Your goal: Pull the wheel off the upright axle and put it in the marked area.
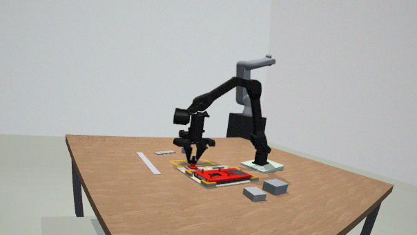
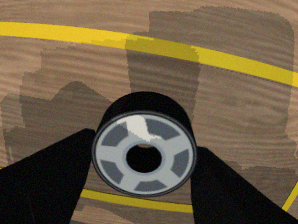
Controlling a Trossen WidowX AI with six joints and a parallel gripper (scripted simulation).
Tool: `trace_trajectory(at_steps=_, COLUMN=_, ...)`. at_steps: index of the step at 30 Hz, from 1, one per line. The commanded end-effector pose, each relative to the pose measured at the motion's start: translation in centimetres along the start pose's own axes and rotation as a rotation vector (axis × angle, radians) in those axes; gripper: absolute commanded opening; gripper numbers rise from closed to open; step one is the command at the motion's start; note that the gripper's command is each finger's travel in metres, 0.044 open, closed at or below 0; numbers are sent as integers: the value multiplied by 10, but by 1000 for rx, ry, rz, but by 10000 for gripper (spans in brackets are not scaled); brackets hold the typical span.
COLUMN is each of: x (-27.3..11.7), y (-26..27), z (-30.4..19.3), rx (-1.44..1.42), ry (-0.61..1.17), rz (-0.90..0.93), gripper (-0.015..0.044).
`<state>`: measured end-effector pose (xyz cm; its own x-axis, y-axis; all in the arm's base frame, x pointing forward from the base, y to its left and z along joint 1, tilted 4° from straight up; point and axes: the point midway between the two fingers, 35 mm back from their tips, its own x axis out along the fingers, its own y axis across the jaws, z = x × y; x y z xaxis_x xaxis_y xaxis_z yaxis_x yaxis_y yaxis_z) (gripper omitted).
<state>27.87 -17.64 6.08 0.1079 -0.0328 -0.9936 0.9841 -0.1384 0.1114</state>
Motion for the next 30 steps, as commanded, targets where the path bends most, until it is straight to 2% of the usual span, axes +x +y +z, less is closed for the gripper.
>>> trace_trajectory(at_steps=1, x=0, y=0, z=0, rx=0, ry=0, rz=0, gripper=236)
trace_trajectory(at_steps=4, x=-6, y=1, z=0, rx=0, ry=0, rz=0, gripper=300)
trace_trajectory(at_steps=11, x=-58, y=1, z=0, rx=2, ry=4, rz=-3, gripper=300)
trace_trajectory(at_steps=15, x=-60, y=0, z=0, rx=2, ry=4, rz=-4, gripper=300)
trace_trajectory(at_steps=20, x=-74, y=-22, z=-9, rx=5, ry=0, rz=-1, gripper=431)
trace_trajectory(at_steps=21, x=-79, y=-29, z=-12, rx=5, ry=1, rz=-2, gripper=440)
trace_trajectory(at_steps=27, x=-103, y=-74, z=-32, rx=3, ry=6, rz=-10, gripper=440)
trace_trajectory(at_steps=30, x=-106, y=-79, z=-35, rx=2, ry=7, rz=-11, gripper=440)
